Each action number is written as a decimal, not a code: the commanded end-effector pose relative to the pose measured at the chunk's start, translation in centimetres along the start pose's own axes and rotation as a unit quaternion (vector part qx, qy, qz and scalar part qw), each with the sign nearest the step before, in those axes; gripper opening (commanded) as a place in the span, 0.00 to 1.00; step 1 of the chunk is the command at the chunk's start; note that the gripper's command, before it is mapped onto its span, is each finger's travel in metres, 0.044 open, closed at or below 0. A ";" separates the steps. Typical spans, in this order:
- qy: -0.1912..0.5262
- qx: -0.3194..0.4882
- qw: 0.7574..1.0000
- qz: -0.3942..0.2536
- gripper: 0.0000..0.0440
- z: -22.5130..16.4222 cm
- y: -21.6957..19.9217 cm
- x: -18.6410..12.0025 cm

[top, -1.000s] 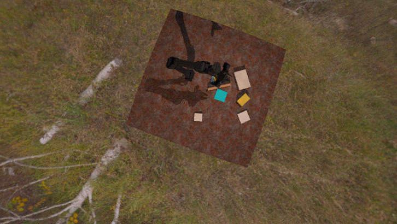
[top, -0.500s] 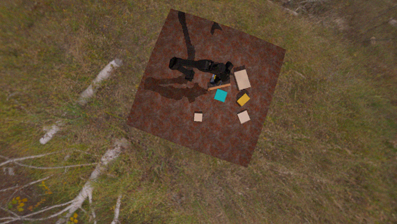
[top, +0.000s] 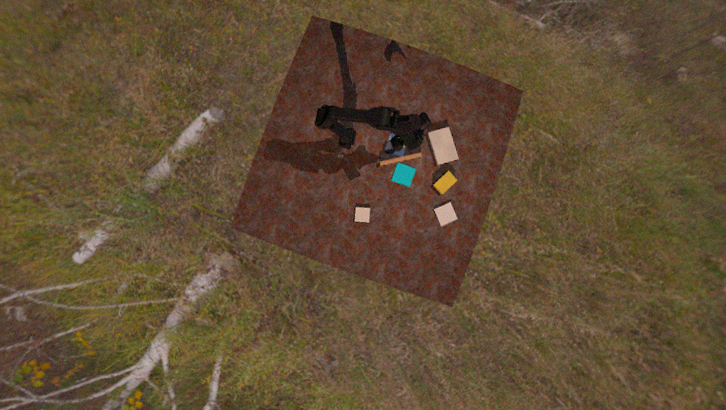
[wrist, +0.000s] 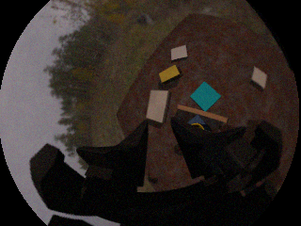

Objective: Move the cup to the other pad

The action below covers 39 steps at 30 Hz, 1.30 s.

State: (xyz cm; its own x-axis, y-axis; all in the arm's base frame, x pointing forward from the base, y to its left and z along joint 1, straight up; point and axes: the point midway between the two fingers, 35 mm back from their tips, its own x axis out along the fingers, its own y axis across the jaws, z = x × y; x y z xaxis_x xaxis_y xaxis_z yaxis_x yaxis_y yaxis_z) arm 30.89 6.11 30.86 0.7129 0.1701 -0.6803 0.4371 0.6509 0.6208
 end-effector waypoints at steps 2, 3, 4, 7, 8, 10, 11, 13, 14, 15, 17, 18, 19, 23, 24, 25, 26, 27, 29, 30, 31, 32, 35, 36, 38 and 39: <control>0.023 0.027 0.999 -0.022 0.37 -0.7 -0.1 0.4; 0.027 0.033 0.999 -0.027 0.37 -0.8 -0.1 0.4; 0.032 0.039 0.998 -0.033 0.36 -0.9 -0.2 0.5; 0.044 0.055 0.996 -0.050 0.36 -1.3 -0.4 0.7; 0.048 0.060 0.996 -0.056 0.35 -1.5 -0.5 0.8; 0.055 0.070 0.994 -0.068 0.35 -1.7 -0.7 1.0; 0.058 0.074 0.993 -0.074 0.35 -1.8 -0.8 1.1; 0.065 0.083 0.991 -0.087 0.34 -2.1 -1.0 1.2; 0.068 0.087 0.989 -0.093 0.34 -2.2 -1.1 1.3; 0.071 0.091 0.988 -0.100 0.34 -2.4 -1.3 1.3; 0.077 0.098 0.986 -0.113 0.33 -2.6 -1.5 1.5; 0.080 0.102 0.984 -0.119 0.33 -2.7 -1.7 1.5; 0.083 0.105 0.983 -0.126 0.33 -2.8 -1.8 1.6; 0.093 0.117 0.977 -0.154 0.32 -3.3 -2.5 1.9; 0.095 0.119 0.975 -0.161 0.32 -3.4 -2.7 1.9; 0.097 0.122 0.973 -0.169 0.33 -3.5 -2.9 2.0; 0.099 0.124 0.972 -0.176 0.33 -3.6 -3.1 2.1; 0.102 0.126 0.970 -0.183 0.33 -3.7 -3.3 2.2; 0.106 0.130 0.966 -0.198 0.34 -4.0 -3.7 2.4; 0.108 0.132 0.964 -0.205 0.34 -4.1 -4.0 2.5; 0.110 0.134 0.961 -0.213 0.34 -4.2 -4.2 2.6; 0.112 0.136 0.959 -0.220 0.34 -4.3 -4.4 2.6; 0.118 0.141 0.952 -0.243 0.34 -4.7 -5.1 2.9; 0.120 0.143 0.950 -0.250 0.34 -4.8 -5.4 3.0; 0.124 0.146 0.945 -0.265 0.34 -5.0 -5.8 3.2; 0.125 0.147 0.942 -0.273 0.34 -5.1 -6.1 3.2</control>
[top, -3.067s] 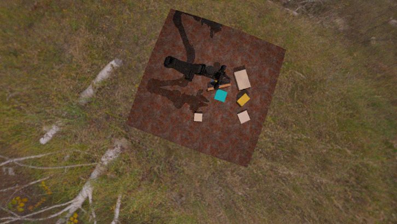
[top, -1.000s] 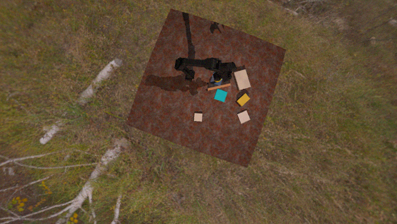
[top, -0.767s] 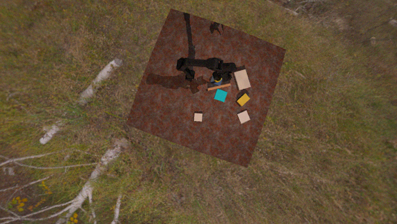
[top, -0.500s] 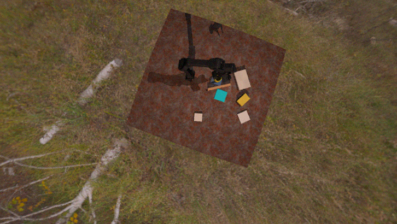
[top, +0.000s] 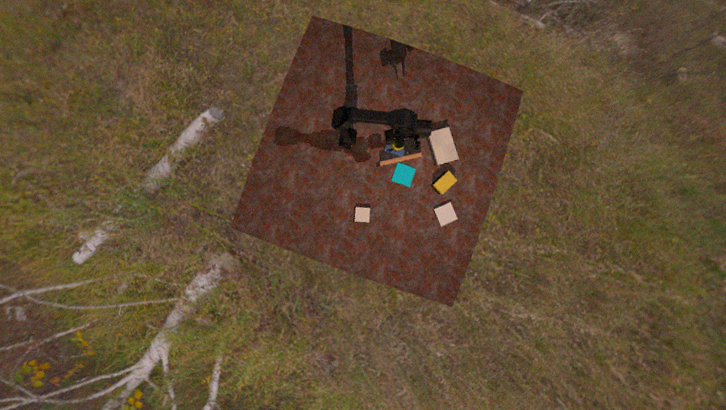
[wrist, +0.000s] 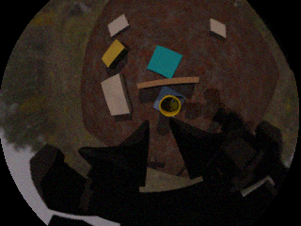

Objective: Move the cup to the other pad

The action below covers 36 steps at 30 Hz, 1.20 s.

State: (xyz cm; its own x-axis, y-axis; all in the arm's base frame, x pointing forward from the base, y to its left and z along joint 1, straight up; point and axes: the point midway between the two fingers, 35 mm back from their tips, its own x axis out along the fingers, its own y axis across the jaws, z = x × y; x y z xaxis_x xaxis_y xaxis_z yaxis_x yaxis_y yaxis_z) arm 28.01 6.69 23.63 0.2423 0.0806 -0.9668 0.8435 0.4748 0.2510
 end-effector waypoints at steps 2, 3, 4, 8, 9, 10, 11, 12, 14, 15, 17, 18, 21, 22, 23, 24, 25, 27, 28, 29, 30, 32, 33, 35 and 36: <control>0.004 0.012 0.999 -0.038 0.34 0.0 -0.9 1.1; 0.005 0.014 0.999 -0.046 0.34 0.0 -1.0 1.3; 0.006 0.016 0.998 -0.053 0.34 0.0 -1.2 1.5; 0.008 0.026 0.996 -0.083 0.34 0.0 -1.9 2.3; 0.008 0.028 0.996 -0.089 0.35 0.0 -2.1 2.5; 0.008 0.031 0.995 -0.095 0.35 0.0 -2.3 2.7; 0.008 0.033 0.994 -0.101 0.35 0.0 -2.4 2.9; 0.008 0.036 0.994 -0.107 0.35 0.0 -2.6 3.1; 0.008 0.040 0.992 -0.117 0.36 -0.1 -2.9 3.5; 0.007 0.043 0.992 -0.122 0.36 -0.1 -3.0 3.7; 0.007 0.047 0.990 -0.131 0.36 -0.1 -3.3 4.1; 0.006 0.049 0.990 -0.135 0.36 -0.2 -3.4 4.3; 0.005 0.055 0.988 -0.147 0.37 -0.3 -3.9 4.9; 0.005 0.057 0.987 -0.151 0.37 -0.3 -4.0 5.1; 0.004 0.059 0.986 -0.155 0.37 -0.3 -4.1 5.3; 0.004 0.061 0.986 -0.158 0.37 -0.4 -4.2 5.5; 0.003 0.062 0.985 -0.162 0.37 -0.4 -4.4 5.8; 0.002 0.065 0.984 -0.168 0.37 -0.5 -4.6 6.2; 0.002 0.066 0.983 -0.172 0.37 -0.6 -4.7 6.4; 0.002 0.068 0.982 -0.175 0.37 -0.6 -4.8 6.7; 0.001 0.069 0.982 -0.178 0.37 -0.7 -4.9 6.9; 0.000 0.070 0.980 -0.184 0.37 -0.7 -5.2 7.4; -0.001 0.071 0.980 -0.186 0.37 -0.8 -5.3 7.6; -0.002 0.073 0.979 -0.192 0.38 -0.9 -5.5 8.1; -0.002 0.073 0.978 -0.194 0.38 -0.9 -5.6 8.3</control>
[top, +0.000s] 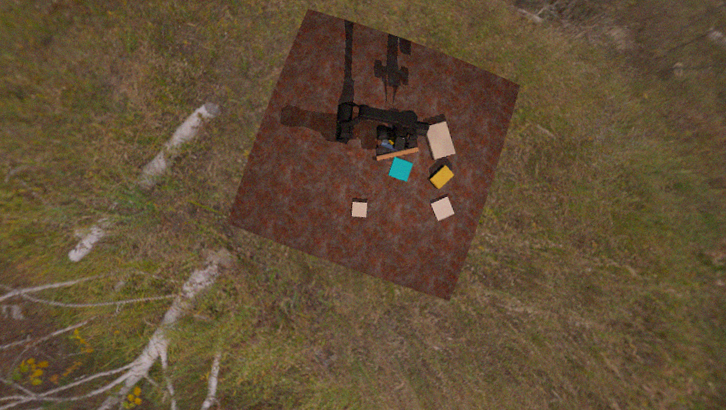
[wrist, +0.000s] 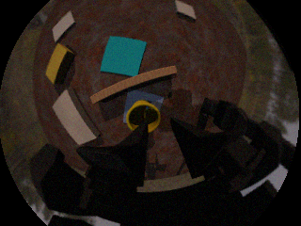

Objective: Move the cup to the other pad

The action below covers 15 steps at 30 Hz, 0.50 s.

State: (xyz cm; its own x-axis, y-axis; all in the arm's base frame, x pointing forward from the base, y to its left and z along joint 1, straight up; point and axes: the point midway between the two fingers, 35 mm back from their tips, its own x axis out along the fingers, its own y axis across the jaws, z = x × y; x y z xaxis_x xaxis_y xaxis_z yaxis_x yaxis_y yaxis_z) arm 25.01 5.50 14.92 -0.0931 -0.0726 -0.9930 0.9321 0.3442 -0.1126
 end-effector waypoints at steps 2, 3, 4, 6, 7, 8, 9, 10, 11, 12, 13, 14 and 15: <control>-0.004 0.003 1.000 -0.013 0.38 -0.2 -0.1 1.3; -0.005 0.004 1.000 -0.015 0.38 -0.2 -0.1 1.6; -0.006 0.004 1.000 -0.017 0.38 -0.2 -0.1 1.9; -0.007 0.004 1.000 -0.021 0.38 -0.3 -0.1 2.4; -0.008 0.003 1.000 -0.023 0.38 -0.4 -0.1 2.7; -0.008 0.003 1.000 -0.024 0.39 -0.4 -0.1 3.0; -0.009 0.002 1.000 -0.025 0.39 -0.4 -0.2 3.2; -0.009 0.002 1.000 -0.027 0.39 -0.4 -0.2 3.5; -0.010 0.001 1.000 -0.028 0.39 -0.5 -0.2 3.8; -0.010 0.000 1.000 -0.029 0.39 -0.5 -0.2 4.1; -0.011 -0.002 0.999 -0.030 0.39 -0.5 -0.1 4.4; -0.011 -0.003 0.999 -0.031 0.39 -0.6 -0.1 4.7; -0.012 -0.005 0.999 -0.032 0.39 -0.6 -0.1 5.0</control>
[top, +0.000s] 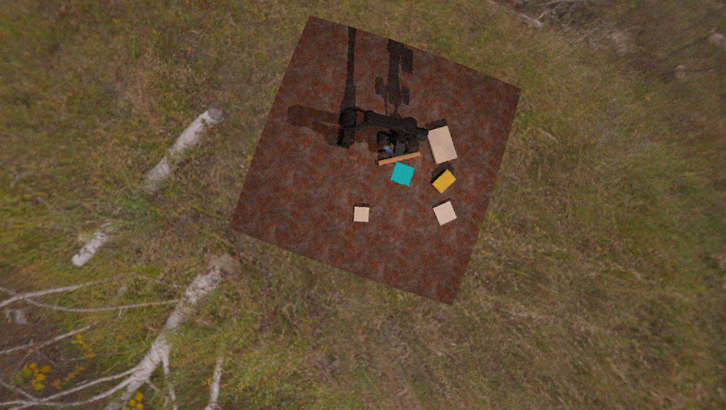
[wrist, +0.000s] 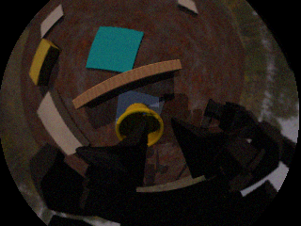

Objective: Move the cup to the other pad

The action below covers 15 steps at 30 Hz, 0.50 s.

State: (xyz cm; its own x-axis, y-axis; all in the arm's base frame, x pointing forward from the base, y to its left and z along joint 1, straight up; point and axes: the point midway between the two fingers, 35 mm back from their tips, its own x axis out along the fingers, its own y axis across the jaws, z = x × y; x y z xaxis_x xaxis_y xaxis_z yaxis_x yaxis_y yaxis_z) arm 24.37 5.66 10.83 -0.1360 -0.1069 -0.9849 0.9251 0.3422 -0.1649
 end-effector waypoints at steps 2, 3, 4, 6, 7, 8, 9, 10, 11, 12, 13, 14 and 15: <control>-0.004 -0.007 1.000 -0.007 0.39 -0.1 0.0 1.5; -0.004 -0.009 1.000 -0.008 0.39 -0.2 0.1 1.8; -0.005 -0.011 1.000 -0.009 0.39 -0.2 0.1 2.1; -0.005 -0.017 1.000 -0.010 0.39 -0.3 0.1 2.8; -0.005 -0.020 1.000 -0.011 0.39 -0.3 0.1 3.2; -0.005 -0.023 1.000 -0.012 0.39 -0.3 0.2 3.5; -0.005 -0.027 1.000 -0.012 0.39 -0.4 0.2 3.8; -0.004 -0.031 0.999 -0.012 0.38 -0.4 0.2 4.1; -0.004 -0.035 0.999 -0.011 0.36 -0.4 0.2 4.4; -0.005 -0.039 0.999 -0.010 0.32 -0.4 0.3 4.6; -0.006 -0.043 0.999 -0.009 0.27 -0.4 0.3 4.8; -0.007 -0.046 0.999 -0.006 0.21 -0.3 0.4 4.8; -0.008 -0.049 0.999 -0.004 0.16 -0.3 0.4 4.9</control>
State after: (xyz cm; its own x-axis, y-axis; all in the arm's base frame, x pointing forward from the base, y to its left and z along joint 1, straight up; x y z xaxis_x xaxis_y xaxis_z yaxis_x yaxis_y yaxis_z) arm 23.91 5.70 6.33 -0.1467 -0.1202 -0.9819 0.8917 0.4136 -0.1838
